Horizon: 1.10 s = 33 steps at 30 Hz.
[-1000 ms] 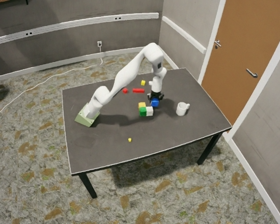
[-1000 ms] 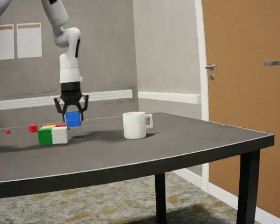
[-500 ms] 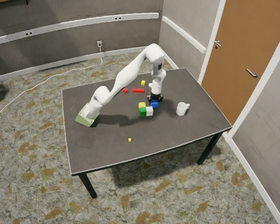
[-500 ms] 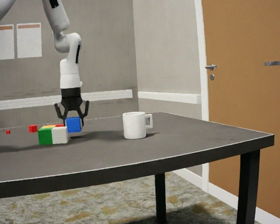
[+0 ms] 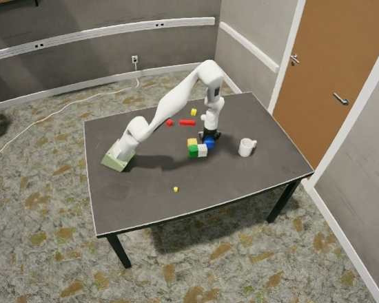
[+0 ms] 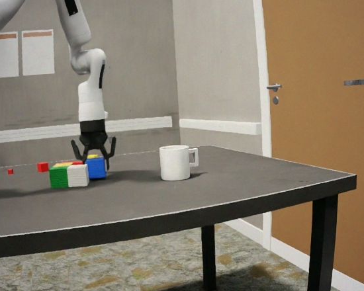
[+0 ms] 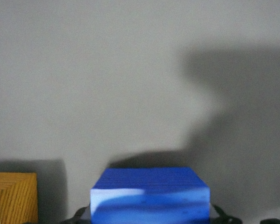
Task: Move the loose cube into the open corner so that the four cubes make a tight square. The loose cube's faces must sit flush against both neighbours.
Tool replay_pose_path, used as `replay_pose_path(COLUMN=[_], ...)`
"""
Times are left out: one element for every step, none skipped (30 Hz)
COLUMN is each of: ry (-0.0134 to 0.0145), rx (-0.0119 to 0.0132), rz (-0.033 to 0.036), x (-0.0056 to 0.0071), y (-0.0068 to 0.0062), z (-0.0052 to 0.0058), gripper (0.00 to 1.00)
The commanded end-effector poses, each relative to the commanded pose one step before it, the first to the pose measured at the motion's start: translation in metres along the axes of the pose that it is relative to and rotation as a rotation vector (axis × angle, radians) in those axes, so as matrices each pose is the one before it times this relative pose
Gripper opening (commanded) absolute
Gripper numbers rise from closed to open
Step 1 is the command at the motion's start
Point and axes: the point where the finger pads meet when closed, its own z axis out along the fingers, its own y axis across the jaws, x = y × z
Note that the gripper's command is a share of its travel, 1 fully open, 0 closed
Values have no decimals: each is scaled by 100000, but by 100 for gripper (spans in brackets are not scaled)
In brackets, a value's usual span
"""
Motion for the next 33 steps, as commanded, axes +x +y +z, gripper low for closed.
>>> replay_pose_path(ry=[-225,0,0,0,0,0,0,0,0,0,0,0,0,0,0,0,0,0,0,0,0,0,0,0,0,0,0,0,0,0,0,0,0], rx=[259,0,0,0,0,0,0,0,0,0,0,0,0,0,0,0,0,0,0,0,0,0,0,0,0,0,0,0,0,0,0,0,0], rz=[-102,0,0,0,0,0,0,0,0,0,0,0,0,0,0,0,0,0,0,0,0,0,0,0,0,0,0,0,0,0,0,0,0], x=[-20,0,0,0,0,0,0,0,0,0,0,0,0,0,0,0,0,0,0,0,0,0,0,0,0,0,0,0,0,0,0,0,0], y=[-92,0,0,0,0,0,0,0,0,0,0,0,0,0,0,0,0,0,0,0,0,0,0,0,0,0,0,0,0,0,0,0,0], z=[357,69,63,57,51,0,0,46,40,35,30,25,21,16,13,9,6,4,2,1,0,0,0,0,0,0,0,0,0,0,0,0,0], gripper=[10,10,10,10,10,10,10,10,10,10,10,10,10,10,10,10,10,10,10,10,10,10,10,10,10,10,10,10,10,10,10,10,10])
